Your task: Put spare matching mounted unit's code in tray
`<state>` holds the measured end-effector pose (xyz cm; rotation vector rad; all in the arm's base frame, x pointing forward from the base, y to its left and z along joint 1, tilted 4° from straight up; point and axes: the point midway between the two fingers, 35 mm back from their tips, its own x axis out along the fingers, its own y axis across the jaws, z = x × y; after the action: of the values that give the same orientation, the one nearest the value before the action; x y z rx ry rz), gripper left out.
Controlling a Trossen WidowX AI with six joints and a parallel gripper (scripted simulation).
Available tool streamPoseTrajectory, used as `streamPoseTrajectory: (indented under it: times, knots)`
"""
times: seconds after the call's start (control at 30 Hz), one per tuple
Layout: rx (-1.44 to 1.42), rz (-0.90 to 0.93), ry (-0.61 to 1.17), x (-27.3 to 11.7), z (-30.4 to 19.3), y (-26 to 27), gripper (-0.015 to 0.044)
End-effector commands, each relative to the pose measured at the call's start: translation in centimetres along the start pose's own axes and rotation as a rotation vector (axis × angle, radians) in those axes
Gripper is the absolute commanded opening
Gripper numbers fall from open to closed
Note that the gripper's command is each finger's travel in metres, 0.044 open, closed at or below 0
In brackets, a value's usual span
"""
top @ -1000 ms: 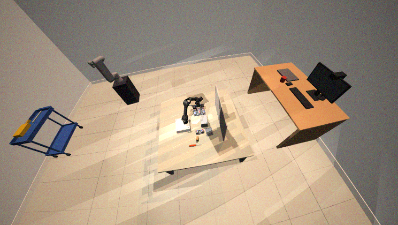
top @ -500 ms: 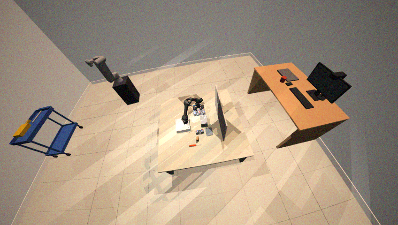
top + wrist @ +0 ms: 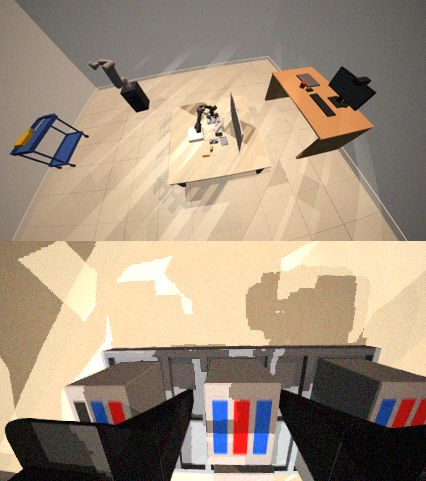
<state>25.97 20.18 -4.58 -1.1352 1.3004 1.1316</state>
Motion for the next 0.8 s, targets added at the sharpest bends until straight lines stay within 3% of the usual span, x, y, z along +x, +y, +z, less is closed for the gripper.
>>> streamPoseTrajectory:
  times: [0.0, 0.13, 0.37, 0.5, 0.77]
  knots:
    - [0.0, 0.0, 0.0, -0.01, 0.01, -0.01, 0.0247]
    - [0.0, 0.0, 0.0, -0.01, 0.01, -0.01, 0.0143]
    - [0.0, 0.0, 0.0, -0.01, 0.01, -0.01, 0.0096]
    - [0.0, 0.0, 0.0, -0.01, 0.01, -0.01, 0.0]
    - [0.0, 0.0, 0.0, -0.15, 0.02, -0.02, 0.0]
